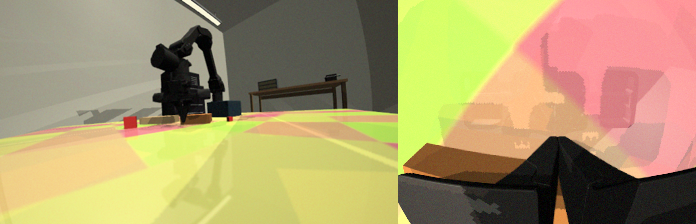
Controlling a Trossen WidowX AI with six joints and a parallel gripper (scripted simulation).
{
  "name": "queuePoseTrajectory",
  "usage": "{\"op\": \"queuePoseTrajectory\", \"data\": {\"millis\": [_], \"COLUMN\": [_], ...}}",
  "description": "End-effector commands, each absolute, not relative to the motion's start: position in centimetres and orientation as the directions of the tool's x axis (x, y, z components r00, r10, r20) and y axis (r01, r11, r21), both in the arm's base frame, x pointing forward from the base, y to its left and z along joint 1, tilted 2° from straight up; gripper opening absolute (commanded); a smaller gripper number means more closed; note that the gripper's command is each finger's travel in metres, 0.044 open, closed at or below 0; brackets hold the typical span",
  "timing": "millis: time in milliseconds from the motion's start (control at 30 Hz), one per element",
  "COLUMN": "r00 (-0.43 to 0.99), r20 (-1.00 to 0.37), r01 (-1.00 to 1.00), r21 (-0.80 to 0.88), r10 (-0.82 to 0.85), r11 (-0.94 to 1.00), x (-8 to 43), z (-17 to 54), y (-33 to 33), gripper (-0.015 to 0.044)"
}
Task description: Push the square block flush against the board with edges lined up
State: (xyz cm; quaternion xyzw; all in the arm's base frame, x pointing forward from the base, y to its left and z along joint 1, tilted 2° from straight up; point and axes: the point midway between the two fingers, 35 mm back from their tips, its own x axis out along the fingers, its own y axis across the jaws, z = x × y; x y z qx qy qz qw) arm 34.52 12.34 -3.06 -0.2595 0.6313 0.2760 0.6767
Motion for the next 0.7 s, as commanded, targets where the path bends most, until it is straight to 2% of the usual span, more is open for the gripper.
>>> {"op": "queuePoseTrajectory", "data": {"millis": [0,667], "r00": [0.041,0.043], "r20": [-0.998,-0.998], "r01": [-0.699,-0.699], "r21": [0.0,0.0], "r10": [0.04,0.042], "r11": [0.715,0.715], "x": [34.9,37.2], "z": [-3.4,-3.2], "y": [12.7,15.0], "gripper": [0.0,0.0]}}
